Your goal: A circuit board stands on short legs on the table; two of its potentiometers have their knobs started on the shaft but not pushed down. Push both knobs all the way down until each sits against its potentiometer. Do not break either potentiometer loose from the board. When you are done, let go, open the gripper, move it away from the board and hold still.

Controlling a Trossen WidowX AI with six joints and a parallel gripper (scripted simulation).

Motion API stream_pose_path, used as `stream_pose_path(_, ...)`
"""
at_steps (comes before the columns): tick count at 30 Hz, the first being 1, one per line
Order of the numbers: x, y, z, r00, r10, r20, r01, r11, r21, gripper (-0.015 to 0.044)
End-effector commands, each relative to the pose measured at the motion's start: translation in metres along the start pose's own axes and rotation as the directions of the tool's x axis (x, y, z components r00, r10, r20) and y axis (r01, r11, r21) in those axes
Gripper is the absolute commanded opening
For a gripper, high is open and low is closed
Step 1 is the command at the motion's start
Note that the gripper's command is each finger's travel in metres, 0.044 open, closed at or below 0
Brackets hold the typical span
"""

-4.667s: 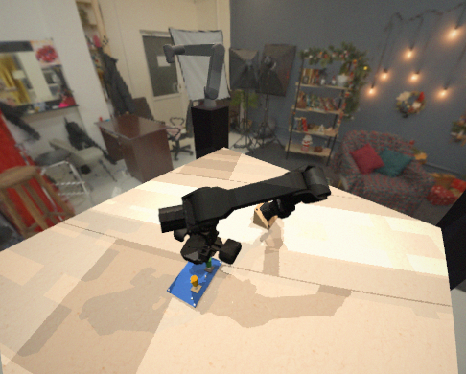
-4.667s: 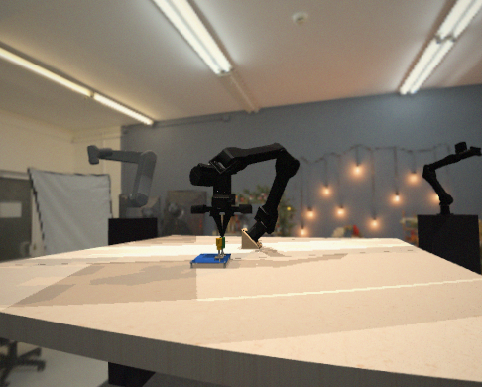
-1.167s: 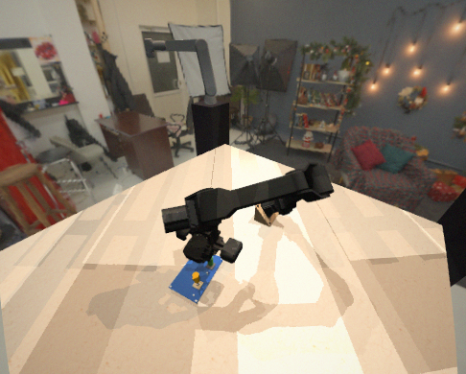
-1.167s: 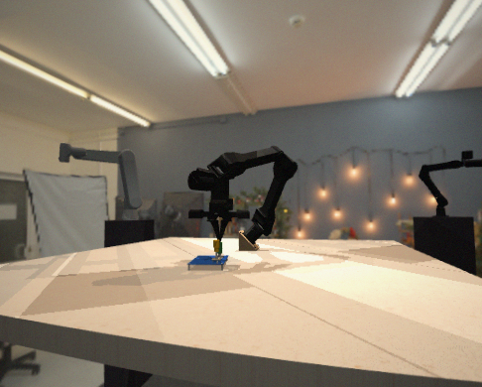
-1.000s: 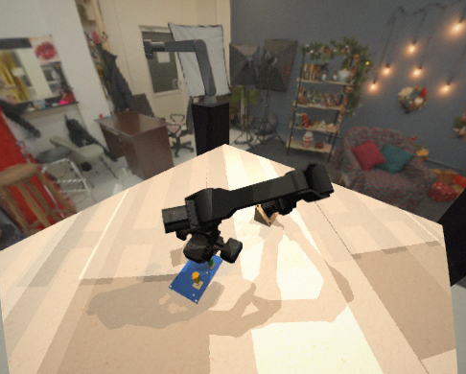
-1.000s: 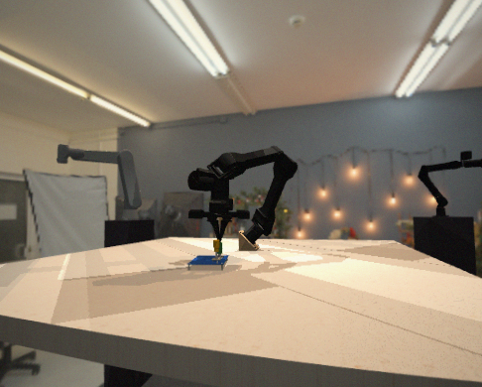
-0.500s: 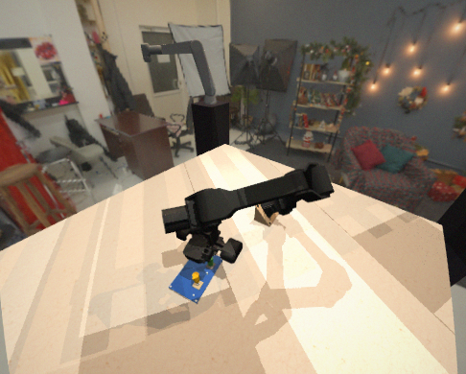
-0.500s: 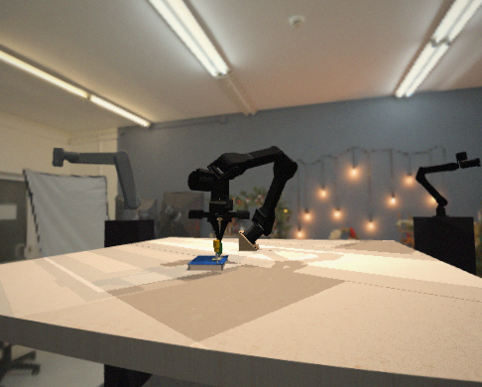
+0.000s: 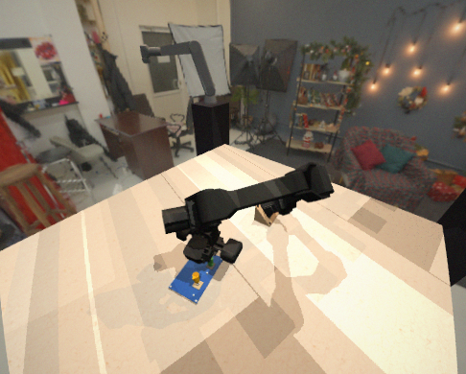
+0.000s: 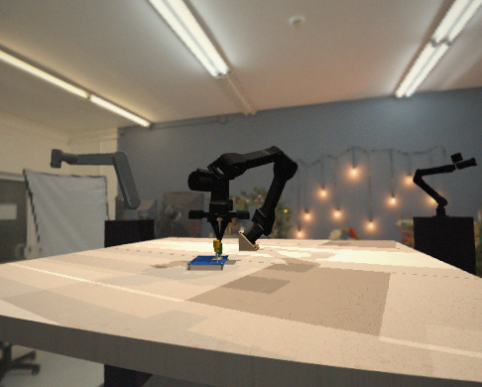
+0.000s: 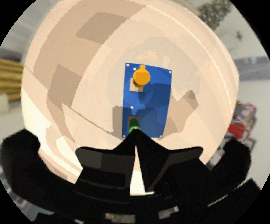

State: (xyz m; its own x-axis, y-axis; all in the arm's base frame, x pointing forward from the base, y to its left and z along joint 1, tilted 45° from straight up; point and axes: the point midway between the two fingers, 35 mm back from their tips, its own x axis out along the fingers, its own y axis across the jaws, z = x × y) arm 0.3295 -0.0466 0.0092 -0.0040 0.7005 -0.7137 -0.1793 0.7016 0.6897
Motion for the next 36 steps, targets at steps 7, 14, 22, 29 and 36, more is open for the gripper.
stream_pose_path(7,0.009,0.002,0.002,1.0,0.01,-0.02,-0.01,1.0,-0.014,0.0)
stream_pose_path(14,-0.002,0.002,0.003,1.0,0.009,-0.02,-0.009,1.0,-0.014,0.0)
stream_pose_path(22,-0.015,0.002,0.003,1.0,0.009,-0.021,-0.009,1.0,-0.014,0.0)
stream_pose_path(29,-0.016,0.002,0.003,1.0,0.011,-0.018,-0.011,1.0,-0.009,0.0105)
stream_pose_path(36,-0.021,0.001,0.01,1.0,0.003,-0.003,-0.003,1.0,-0.001,0.0131)
